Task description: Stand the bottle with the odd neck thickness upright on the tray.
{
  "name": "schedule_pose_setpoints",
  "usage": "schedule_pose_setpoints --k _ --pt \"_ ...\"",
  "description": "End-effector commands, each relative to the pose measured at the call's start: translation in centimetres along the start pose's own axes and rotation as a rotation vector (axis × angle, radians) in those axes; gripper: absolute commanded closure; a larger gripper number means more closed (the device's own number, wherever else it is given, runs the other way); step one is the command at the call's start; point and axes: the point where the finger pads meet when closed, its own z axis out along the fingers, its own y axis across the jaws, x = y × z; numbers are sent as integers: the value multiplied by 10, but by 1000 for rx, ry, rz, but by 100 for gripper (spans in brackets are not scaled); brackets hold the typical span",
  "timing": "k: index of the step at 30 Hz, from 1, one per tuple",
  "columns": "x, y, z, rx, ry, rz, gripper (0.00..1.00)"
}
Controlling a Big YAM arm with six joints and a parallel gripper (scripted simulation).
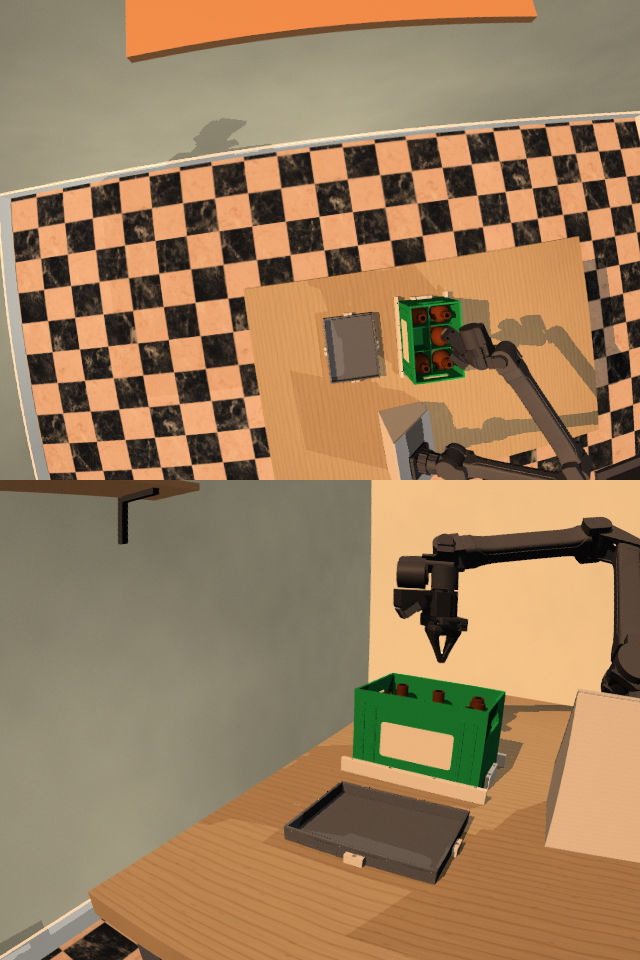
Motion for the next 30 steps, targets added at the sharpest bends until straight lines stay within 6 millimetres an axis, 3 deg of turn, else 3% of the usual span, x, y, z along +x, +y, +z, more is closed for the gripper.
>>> schedule_pose_setpoints --k 1,3,4,7,8,9,13,30 --pt "-32 29 -3 5 -14 -13 100" --pt "-54 54 -3 6 -13 -13 100" --pt "-59 45 -10 12 -31 6 100" --pt "-67 60 -10 9 -20 -5 100" --pt "-66 60 -10 9 -15 -9 39" --pt "-59 52 1 -6 6 16 39" --pt "-55 43 -8 3 -17 41 39" --pt "-57 48 -3 0 -5 25 39"
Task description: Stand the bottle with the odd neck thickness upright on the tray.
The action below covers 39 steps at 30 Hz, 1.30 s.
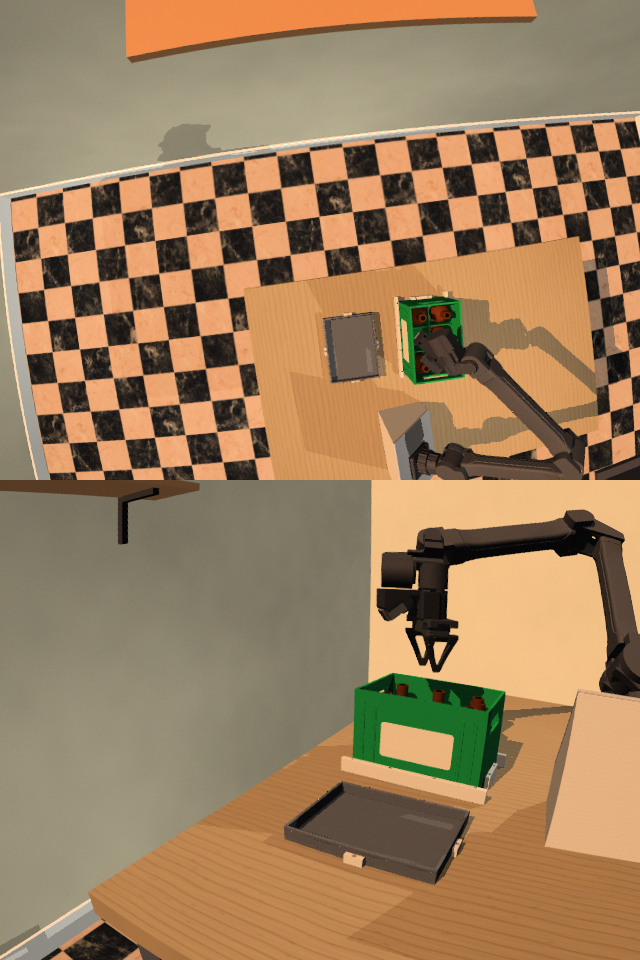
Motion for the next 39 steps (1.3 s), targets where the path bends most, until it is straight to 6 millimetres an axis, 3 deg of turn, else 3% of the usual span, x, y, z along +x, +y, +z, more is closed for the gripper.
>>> schedule_pose_setpoints --k 1,19,39 --pt "0 -13 -2 -2 -3 37 39" --pt "0 -12 0 -2 -3 34 39" --pt "1 -2 23 -6 13 3 39"
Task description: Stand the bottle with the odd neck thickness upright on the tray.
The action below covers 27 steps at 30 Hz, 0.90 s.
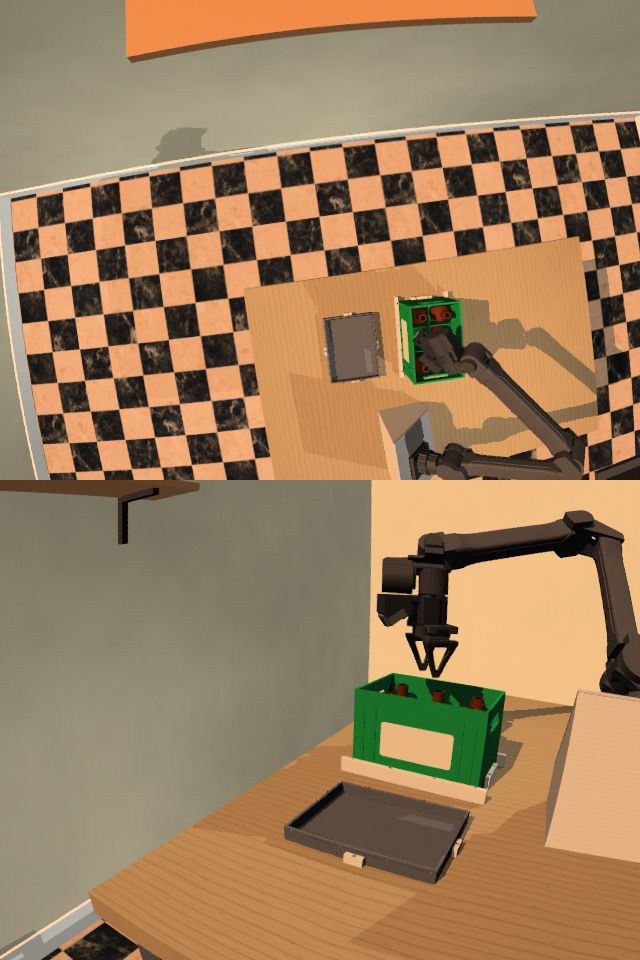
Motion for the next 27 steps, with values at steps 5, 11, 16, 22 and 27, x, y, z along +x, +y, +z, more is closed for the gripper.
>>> schedule_pose_setpoints --k 5,11,16,22,27 --pt "-2 -6 17 -4 10 3 39" --pt "-2 -6 25 -3 9 4 39" --pt "1 -2 31 -7 17 -5 39" --pt "1 -2 37 -7 17 -5 39" --pt "-2 -6 38 -4 9 4 39"
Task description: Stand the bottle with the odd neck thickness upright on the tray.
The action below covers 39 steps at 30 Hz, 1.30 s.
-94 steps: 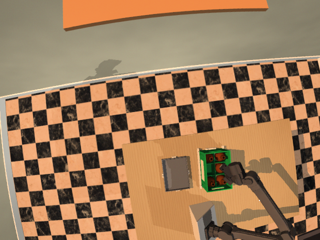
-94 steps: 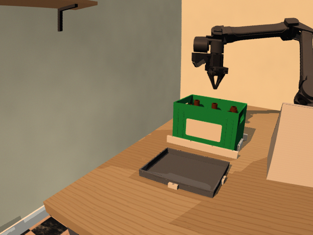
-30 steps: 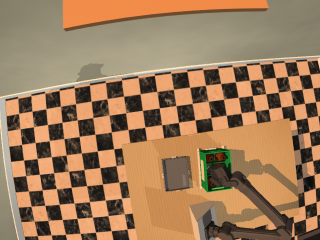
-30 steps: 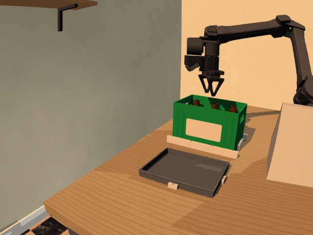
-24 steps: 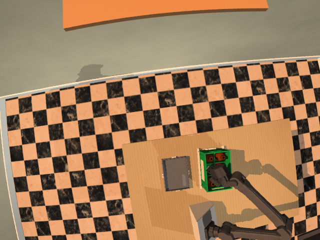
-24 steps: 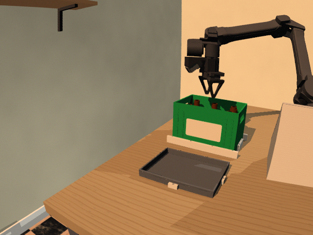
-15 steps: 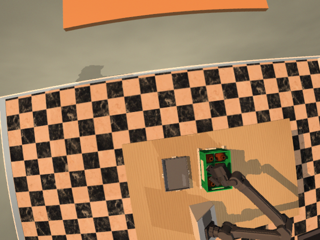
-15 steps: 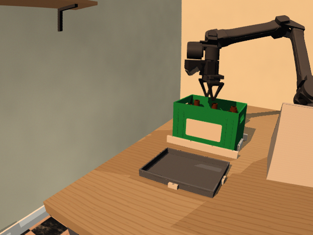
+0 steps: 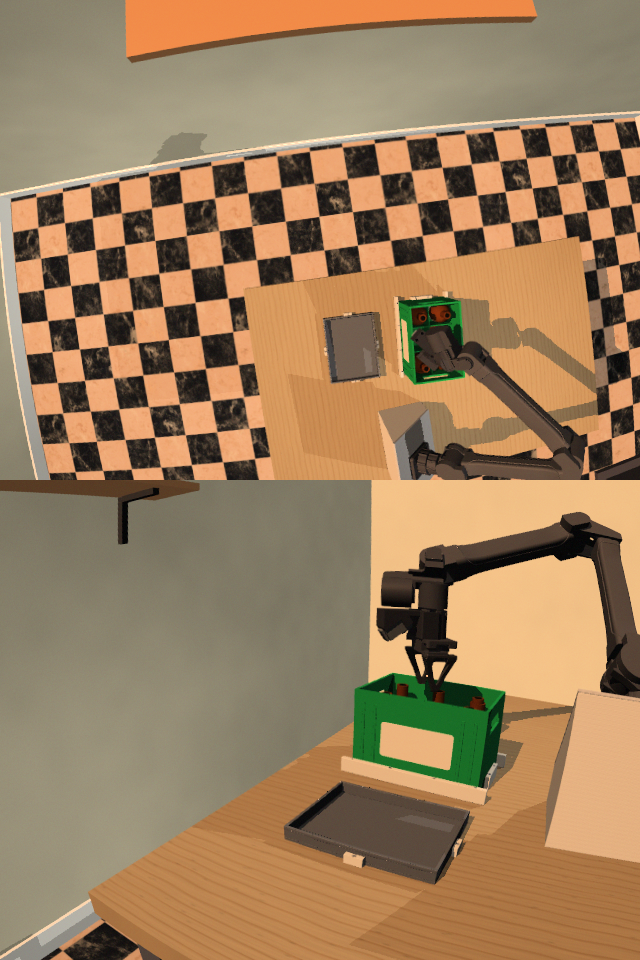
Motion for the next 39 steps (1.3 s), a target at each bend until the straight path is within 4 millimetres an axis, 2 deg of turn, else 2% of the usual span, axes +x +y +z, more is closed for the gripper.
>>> schedule_pose_setpoints --k 1,39 --pt "-1 -3 12 -6 15 -3 39" --pt "-2 -4 13 -6 14 1 39"
